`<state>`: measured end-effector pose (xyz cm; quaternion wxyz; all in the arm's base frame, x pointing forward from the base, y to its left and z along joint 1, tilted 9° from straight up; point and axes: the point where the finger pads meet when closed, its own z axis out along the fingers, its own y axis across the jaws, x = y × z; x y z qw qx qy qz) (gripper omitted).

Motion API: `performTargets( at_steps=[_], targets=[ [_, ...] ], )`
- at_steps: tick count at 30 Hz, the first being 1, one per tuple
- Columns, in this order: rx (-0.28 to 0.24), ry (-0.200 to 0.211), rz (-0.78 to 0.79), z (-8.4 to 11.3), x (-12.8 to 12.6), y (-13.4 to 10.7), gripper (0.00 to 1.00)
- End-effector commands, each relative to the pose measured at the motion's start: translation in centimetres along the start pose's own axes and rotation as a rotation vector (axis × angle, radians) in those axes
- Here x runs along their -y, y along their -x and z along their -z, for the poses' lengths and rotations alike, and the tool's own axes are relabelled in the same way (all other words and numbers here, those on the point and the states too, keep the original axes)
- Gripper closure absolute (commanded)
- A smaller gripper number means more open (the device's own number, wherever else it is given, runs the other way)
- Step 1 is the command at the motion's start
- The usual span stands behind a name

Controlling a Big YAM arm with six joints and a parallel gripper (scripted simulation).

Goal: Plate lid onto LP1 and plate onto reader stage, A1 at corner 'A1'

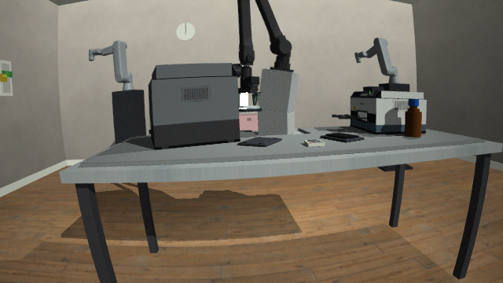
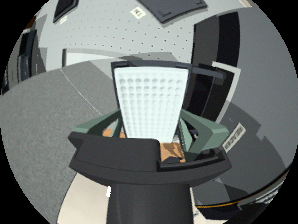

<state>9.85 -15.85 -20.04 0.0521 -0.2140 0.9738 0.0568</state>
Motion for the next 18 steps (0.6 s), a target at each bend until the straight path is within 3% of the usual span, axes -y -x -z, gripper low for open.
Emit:
performTargets(
  at_steps=[1, 18],
  targets=[
    [0.009, -0.023, 0.042, -1.06, 1.44, 0.49, 0.14],
    [0.016, -0.028, 0.054, -1.26, 1.8, 0.66, 0.14]
  ],
)
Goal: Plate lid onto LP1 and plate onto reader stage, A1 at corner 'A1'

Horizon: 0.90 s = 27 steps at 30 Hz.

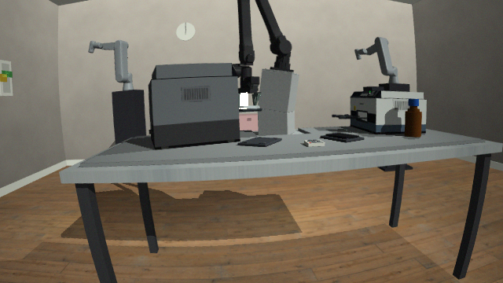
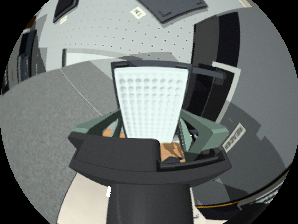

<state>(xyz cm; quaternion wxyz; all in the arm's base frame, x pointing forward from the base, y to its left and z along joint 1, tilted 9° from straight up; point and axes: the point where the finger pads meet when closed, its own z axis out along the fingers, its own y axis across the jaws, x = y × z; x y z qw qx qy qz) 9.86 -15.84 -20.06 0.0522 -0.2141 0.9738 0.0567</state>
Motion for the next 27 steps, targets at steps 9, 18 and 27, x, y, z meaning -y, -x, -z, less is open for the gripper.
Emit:
performTargets(
  at_steps=[9, 18, 27],
  targets=[
    [0.016, -0.028, 0.059, -1.33, 1.91, 0.7, 0.14],
    [0.016, -0.032, 0.065, -1.45, 2.12, 0.75, 0.14],
    [0.017, -0.034, 0.071, -1.55, 2.3, 0.8, 0.14]
  ],
)
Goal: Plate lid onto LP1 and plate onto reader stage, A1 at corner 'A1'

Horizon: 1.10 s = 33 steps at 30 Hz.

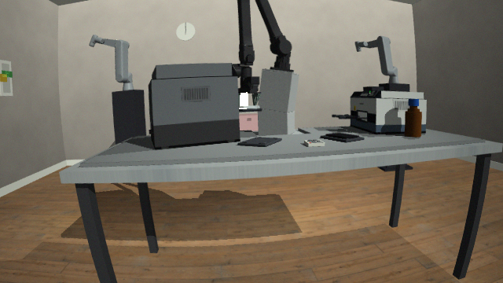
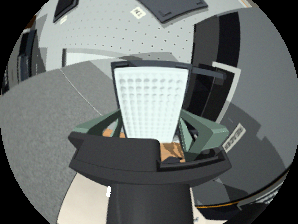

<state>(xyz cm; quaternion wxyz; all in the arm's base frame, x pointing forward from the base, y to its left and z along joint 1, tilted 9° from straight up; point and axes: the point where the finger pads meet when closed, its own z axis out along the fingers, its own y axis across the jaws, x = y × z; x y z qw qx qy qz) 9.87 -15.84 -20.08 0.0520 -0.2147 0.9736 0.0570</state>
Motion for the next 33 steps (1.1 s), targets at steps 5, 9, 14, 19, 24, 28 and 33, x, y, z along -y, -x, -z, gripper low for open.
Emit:
performTargets(
  at_steps=[5, 9, 14, 19, 24, 28, 33],
  targets=[
    [0.017, -0.035, 0.071, -1.59, 2.38, 0.81, 0.14],
    [0.018, -0.035, 0.073, -1.64, 2.46, 0.83, 0.14],
    [0.018, -0.036, 0.075, -1.69, 2.53, 0.85, 0.14],
    [0.018, -0.036, 0.074, -1.74, 2.58, 0.84, 0.14],
    [0.019, -0.036, 0.074, -1.8, 2.66, 0.85, 0.14],
    [0.019, -0.037, 0.074, -1.86, 2.74, 0.85, 0.14],
    [0.019, -0.038, 0.074, -1.9, 2.83, 0.85, 0.14]
  ],
)
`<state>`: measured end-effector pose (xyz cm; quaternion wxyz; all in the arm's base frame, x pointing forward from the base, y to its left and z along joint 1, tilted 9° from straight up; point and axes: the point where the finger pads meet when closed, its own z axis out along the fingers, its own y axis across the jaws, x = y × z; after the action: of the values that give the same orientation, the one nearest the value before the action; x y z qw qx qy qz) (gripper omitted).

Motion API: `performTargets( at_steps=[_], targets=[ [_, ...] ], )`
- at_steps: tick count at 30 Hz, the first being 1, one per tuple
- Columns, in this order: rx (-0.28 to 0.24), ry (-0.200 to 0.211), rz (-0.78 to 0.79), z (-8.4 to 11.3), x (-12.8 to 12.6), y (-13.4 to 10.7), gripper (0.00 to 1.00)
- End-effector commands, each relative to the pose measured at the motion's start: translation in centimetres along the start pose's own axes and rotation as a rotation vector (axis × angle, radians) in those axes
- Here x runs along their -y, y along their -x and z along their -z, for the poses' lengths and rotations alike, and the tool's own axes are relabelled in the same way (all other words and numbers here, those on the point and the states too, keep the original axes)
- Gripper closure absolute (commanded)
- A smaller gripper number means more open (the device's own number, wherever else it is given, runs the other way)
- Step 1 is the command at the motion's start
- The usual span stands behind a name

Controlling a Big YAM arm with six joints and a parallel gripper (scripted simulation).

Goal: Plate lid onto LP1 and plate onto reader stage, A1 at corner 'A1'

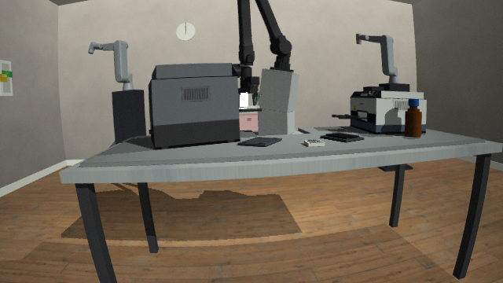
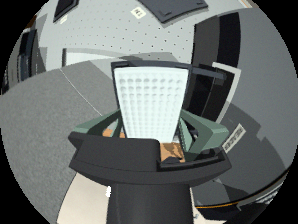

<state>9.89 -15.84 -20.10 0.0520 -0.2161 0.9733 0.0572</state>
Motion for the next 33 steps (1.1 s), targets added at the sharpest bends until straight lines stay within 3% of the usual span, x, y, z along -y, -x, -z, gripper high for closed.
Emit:
performTargets(
  at_steps=[1, 6, 7, 30, 31, 33],
  targets=[
    [0.019, -0.039, 0.071, -1.9, 2.8, 0.8, 0.14],
    [0.02, -0.039, 0.071, -1.9, 2.9, 0.8, 0.14],
    [0.02, -0.039, 0.071, -1.9, 2.9, 0.8, 0.0],
    [0.02, -0.039, 0.071, -1.9, 2.9, 0.8, 0.0],
    [0.001, -0.011, 0.017, 0.2, 0.7, 0.1, 0.0],
    [0.001, -0.011, 0.017, 0.2, 0.7, 0.1, 0.0]
  ],
)
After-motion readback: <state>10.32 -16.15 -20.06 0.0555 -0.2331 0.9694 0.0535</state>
